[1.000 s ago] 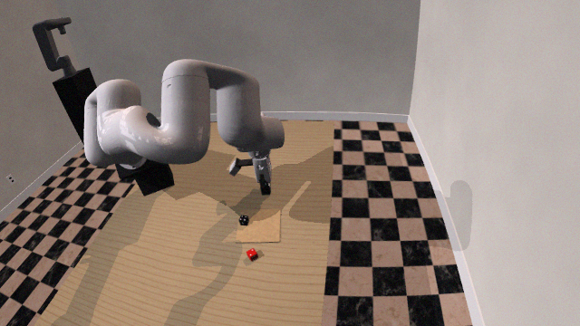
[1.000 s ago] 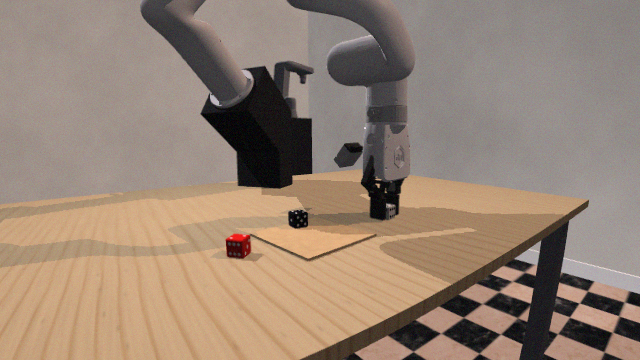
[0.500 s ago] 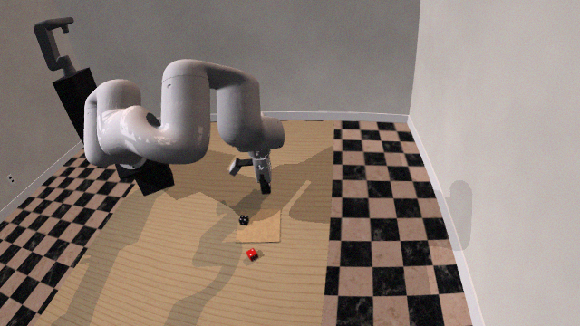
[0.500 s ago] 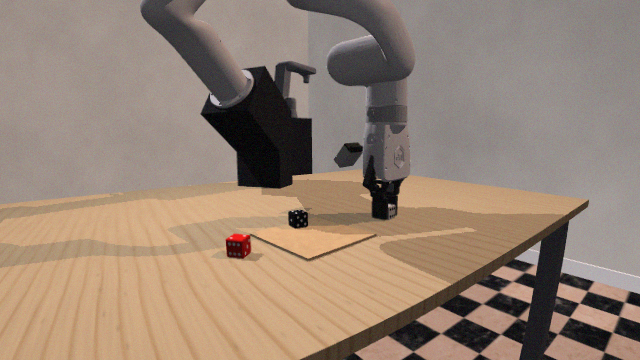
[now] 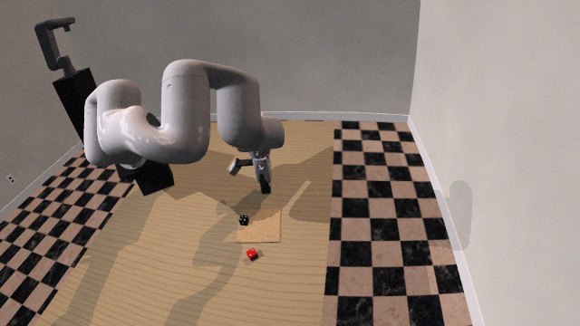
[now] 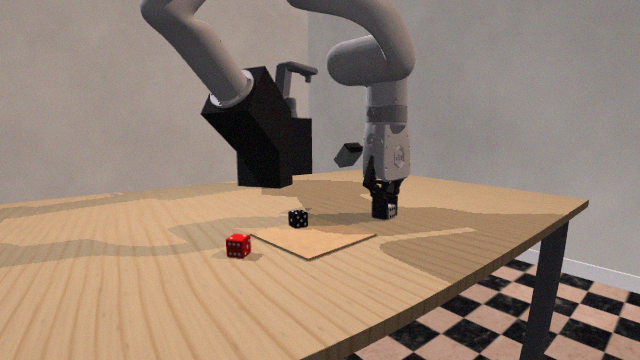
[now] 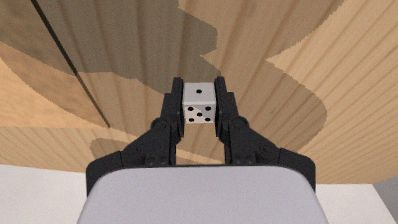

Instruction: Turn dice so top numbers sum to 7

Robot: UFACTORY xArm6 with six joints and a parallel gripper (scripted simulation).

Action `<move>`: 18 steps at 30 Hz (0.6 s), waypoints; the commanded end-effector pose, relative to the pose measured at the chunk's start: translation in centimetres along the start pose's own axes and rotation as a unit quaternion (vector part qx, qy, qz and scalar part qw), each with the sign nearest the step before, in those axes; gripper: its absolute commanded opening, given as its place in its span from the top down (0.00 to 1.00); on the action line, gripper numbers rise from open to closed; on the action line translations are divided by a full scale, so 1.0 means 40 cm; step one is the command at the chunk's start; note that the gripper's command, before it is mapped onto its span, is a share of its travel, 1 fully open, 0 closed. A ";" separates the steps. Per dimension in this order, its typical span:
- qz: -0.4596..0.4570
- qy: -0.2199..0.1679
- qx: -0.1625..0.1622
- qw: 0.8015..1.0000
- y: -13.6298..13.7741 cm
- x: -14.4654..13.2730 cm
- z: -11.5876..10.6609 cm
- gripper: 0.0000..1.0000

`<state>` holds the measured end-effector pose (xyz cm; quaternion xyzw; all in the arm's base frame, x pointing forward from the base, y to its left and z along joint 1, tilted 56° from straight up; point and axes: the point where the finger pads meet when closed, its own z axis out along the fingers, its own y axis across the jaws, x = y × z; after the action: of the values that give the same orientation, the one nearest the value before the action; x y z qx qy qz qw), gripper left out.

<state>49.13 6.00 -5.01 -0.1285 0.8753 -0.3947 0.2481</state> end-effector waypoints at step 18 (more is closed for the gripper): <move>0.000 -0.001 -0.001 1.000 0.001 -0.002 -0.058 0.79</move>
<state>48.42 6.75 -4.33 -0.1284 0.8753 -0.3950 0.2477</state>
